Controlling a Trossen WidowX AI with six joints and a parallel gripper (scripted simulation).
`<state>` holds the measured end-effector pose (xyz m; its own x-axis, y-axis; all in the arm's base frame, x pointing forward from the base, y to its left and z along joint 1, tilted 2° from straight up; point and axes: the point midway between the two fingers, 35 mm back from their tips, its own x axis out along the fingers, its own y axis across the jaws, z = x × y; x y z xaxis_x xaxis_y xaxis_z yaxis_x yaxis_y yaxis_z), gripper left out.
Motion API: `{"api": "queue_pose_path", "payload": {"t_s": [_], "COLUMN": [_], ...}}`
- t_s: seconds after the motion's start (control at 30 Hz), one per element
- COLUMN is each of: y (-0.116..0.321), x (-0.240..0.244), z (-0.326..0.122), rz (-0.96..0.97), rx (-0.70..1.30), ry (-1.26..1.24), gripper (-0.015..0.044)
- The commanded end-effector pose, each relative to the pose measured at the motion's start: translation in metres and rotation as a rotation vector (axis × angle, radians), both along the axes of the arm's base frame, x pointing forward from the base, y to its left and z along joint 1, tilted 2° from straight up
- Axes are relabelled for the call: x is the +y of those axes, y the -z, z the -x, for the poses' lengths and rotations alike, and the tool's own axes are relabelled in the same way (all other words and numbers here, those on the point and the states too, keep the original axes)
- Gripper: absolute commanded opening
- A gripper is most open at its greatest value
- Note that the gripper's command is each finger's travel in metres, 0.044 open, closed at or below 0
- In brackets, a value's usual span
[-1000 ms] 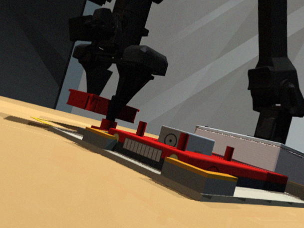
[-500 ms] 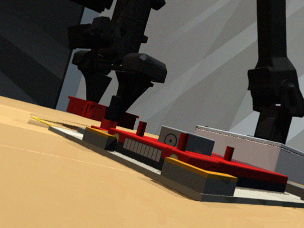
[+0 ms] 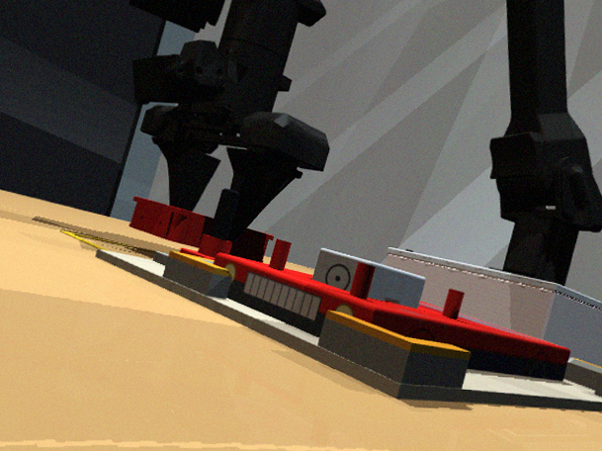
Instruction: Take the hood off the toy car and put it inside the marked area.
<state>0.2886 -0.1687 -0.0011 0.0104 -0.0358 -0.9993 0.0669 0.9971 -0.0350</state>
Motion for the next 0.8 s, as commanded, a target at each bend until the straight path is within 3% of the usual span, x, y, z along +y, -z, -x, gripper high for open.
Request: {"api": "queue_pose_path", "payload": {"t_s": [0.0,0.77], "y": [0.003,0.015], "x": [0.0,-0.001], "z": [0.001,0.001], "rz": [0.001,0.001], "rx": [0.004,0.004], "ry": [-0.004,-0.004], "gripper": [0.0,0.0]}}
